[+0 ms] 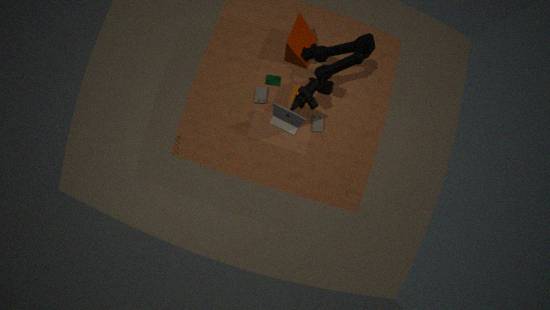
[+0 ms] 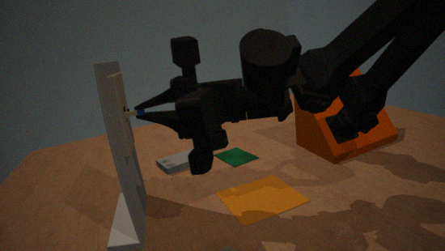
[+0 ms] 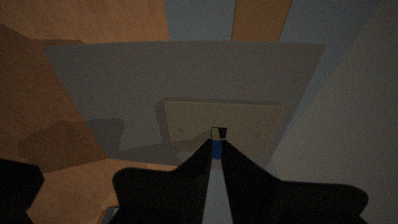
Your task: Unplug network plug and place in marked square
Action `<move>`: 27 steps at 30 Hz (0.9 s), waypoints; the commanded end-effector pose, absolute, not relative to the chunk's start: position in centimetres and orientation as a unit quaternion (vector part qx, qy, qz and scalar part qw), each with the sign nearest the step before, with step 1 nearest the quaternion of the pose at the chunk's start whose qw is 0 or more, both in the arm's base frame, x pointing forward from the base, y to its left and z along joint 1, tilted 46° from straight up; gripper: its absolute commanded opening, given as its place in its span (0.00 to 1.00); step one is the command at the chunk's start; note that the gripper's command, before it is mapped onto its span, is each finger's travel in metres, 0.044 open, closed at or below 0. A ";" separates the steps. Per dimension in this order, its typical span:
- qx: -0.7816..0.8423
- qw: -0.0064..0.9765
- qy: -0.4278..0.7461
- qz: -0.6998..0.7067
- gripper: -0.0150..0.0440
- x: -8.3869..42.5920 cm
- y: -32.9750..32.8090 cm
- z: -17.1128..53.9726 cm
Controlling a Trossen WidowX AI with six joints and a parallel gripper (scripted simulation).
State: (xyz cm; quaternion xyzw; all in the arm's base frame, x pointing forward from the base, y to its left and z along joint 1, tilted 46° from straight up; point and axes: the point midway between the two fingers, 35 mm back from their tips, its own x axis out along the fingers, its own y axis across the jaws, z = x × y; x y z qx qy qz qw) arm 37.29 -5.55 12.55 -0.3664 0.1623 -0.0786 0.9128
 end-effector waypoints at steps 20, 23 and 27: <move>-0.368 0.912 0.163 -0.077 0.25 36.0 -5.3 12.6; -0.368 0.912 0.163 -0.077 0.25 35.9 -5.3 12.6; -0.368 0.912 0.163 -0.077 0.25 35.7 -5.3 12.7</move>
